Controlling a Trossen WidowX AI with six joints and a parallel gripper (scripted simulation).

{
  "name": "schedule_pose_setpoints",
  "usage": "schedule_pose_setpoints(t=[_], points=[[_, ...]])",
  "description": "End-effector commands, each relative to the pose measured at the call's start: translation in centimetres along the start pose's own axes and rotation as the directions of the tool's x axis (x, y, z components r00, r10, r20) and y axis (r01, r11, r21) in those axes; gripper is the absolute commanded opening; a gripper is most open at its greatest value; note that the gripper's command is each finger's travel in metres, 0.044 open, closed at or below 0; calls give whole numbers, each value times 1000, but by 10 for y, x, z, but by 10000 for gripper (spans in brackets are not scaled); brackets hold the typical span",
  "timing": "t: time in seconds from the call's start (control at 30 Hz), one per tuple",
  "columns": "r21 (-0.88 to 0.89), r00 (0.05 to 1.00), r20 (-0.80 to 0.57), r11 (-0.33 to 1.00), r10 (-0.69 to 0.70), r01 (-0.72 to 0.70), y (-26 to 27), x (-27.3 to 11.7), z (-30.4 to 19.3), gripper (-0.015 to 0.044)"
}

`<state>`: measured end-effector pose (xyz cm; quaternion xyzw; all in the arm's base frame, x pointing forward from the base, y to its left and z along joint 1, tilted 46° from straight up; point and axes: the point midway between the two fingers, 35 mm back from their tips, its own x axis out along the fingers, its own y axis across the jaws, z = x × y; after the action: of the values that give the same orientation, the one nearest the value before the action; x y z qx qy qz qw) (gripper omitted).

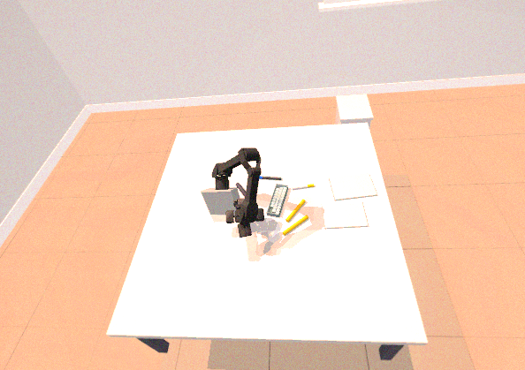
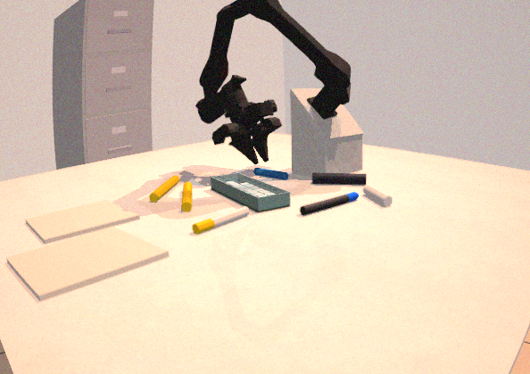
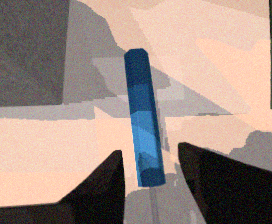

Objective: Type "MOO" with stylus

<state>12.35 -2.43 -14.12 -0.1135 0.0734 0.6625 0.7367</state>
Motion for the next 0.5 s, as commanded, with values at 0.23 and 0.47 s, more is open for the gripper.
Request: schedule_pose_setpoints(t=[0.23,0.47], points=[[2,1000,-1,1000,-5,5,-1,8,-5,150],[2,1000,0,1000,-5,5,-1,14,-8,150]])
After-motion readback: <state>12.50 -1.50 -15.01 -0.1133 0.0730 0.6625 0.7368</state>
